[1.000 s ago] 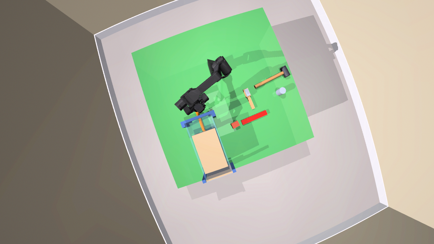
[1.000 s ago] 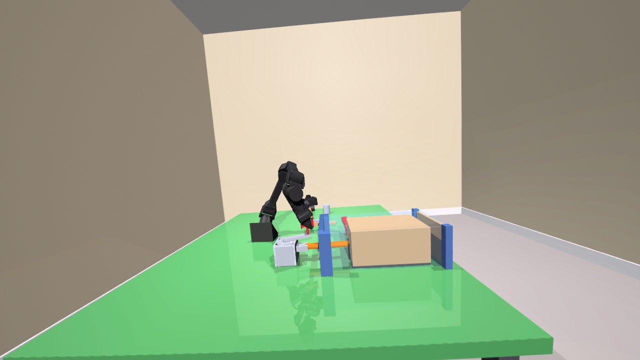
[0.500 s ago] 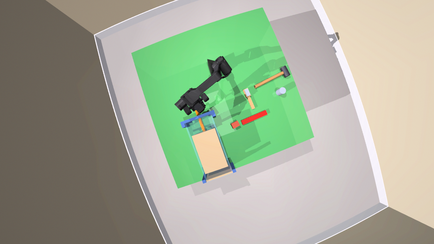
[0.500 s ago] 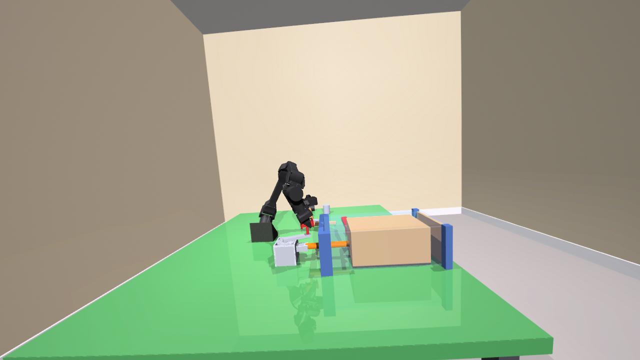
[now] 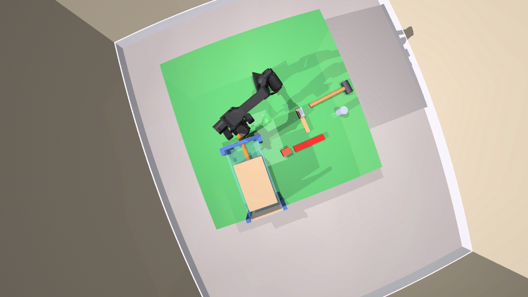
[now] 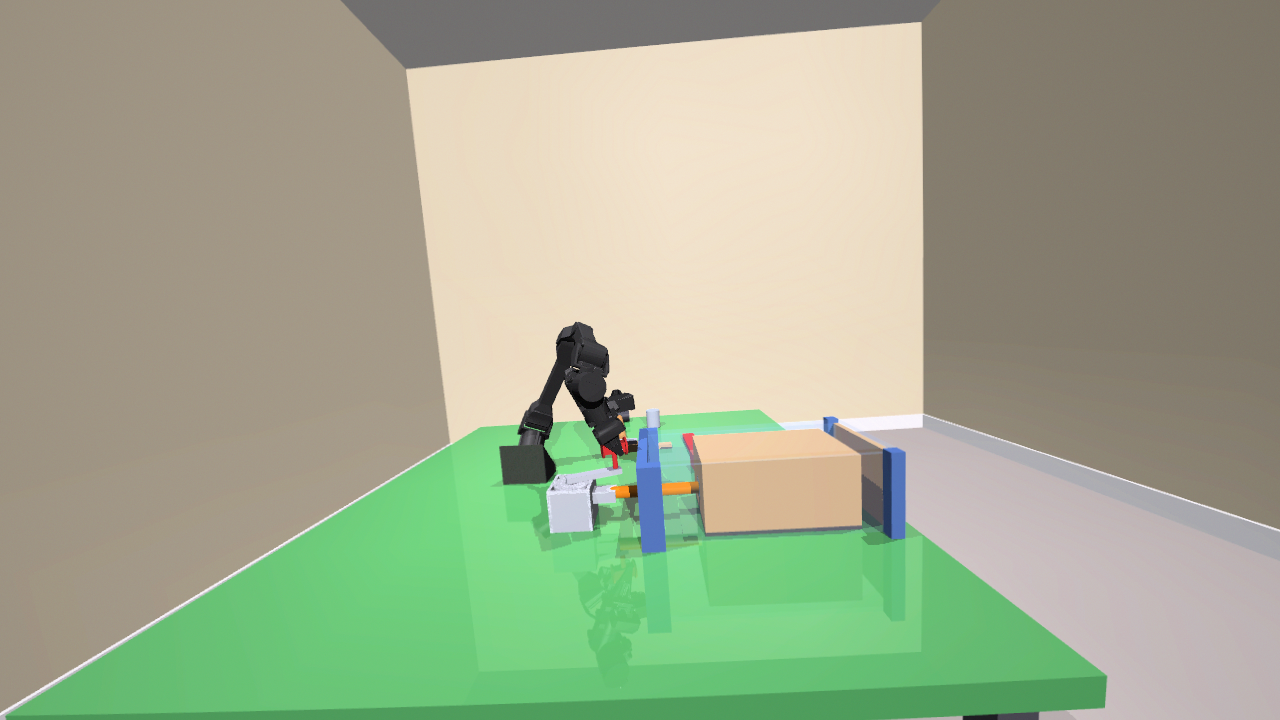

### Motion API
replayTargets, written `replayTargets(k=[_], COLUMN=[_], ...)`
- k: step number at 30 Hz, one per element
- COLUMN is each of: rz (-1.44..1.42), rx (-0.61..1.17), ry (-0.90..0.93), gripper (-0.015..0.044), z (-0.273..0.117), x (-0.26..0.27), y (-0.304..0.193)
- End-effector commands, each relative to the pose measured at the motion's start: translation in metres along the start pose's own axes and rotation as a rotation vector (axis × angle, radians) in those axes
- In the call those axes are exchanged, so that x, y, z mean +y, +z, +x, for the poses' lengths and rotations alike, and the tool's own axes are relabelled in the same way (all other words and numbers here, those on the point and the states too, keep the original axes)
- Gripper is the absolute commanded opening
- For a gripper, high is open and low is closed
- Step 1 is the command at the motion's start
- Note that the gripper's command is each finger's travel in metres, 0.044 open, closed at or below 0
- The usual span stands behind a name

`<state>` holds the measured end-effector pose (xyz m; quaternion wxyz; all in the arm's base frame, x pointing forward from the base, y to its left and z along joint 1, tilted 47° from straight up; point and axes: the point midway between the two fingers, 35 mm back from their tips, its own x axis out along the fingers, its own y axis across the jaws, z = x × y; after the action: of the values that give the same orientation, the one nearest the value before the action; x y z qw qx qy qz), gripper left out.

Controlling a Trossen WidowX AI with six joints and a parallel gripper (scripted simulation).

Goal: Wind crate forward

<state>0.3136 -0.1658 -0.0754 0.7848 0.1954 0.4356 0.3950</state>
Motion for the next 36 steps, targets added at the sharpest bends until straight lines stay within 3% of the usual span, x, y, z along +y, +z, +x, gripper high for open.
replayTargets(k=[1,36], rz=[0.008,0.010], rx=[-0.002,-0.001], ry=[0.007,0.008], gripper=[0.0000,0.0000], z=[0.002,-0.004], x=[0.004,0.044], y=[-0.001,-0.013])
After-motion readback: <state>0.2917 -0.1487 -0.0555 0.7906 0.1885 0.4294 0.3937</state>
